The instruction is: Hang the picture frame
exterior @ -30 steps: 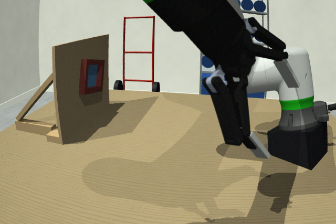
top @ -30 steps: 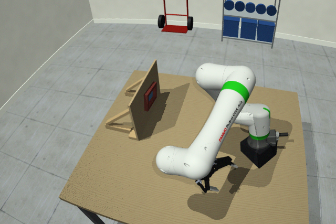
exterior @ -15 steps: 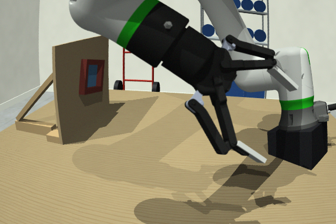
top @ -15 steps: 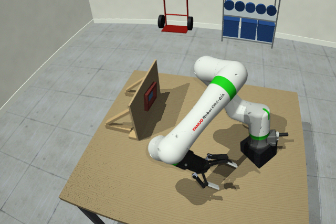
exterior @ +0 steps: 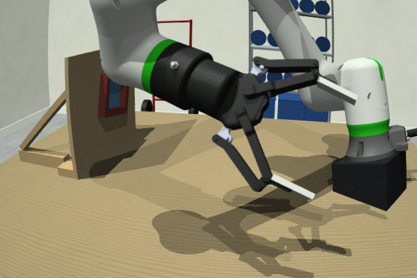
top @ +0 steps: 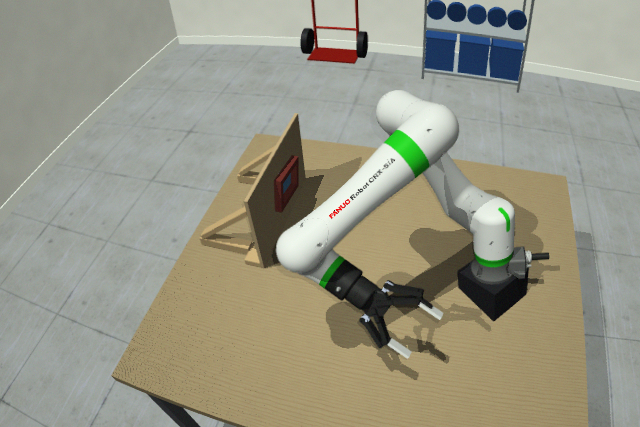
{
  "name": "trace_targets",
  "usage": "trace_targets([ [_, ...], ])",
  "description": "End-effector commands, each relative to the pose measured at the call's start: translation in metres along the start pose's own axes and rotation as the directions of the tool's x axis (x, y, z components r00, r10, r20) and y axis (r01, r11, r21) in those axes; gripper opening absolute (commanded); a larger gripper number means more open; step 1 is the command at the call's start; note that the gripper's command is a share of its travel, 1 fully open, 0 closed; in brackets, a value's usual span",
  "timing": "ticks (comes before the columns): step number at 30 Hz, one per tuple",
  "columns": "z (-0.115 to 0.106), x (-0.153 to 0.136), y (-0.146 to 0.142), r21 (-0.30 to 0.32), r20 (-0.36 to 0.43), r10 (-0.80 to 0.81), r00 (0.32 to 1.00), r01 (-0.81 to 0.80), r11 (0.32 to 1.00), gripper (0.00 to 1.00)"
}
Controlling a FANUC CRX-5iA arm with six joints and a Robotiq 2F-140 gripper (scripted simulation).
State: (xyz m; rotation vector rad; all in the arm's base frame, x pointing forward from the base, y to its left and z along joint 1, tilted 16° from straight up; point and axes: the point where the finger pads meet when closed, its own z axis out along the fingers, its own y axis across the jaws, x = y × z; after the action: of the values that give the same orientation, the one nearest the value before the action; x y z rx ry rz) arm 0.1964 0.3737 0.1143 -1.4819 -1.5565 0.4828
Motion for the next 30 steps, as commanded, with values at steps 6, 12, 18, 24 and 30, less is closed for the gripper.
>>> trace_targets([
  [6,-0.049,0.026,0.009,0.028,-0.442,0.116,0.889,-0.116,0.993,1.00],
  [12,-0.085,0.036,0.016,0.040,-0.596,0.150,0.789,-0.157,0.987,1.00],
  [18,-0.152,0.041,0.028,0.070,-0.817,0.183,0.547,-0.222,0.973,1.00],
  [24,-0.232,0.030,0.041,0.099,-0.938,0.180,0.295,-0.269,0.958,1.00],
  [30,-0.287,0.011,0.048,0.127,-0.985,0.155,0.071,-0.300,0.945,1.00],
])
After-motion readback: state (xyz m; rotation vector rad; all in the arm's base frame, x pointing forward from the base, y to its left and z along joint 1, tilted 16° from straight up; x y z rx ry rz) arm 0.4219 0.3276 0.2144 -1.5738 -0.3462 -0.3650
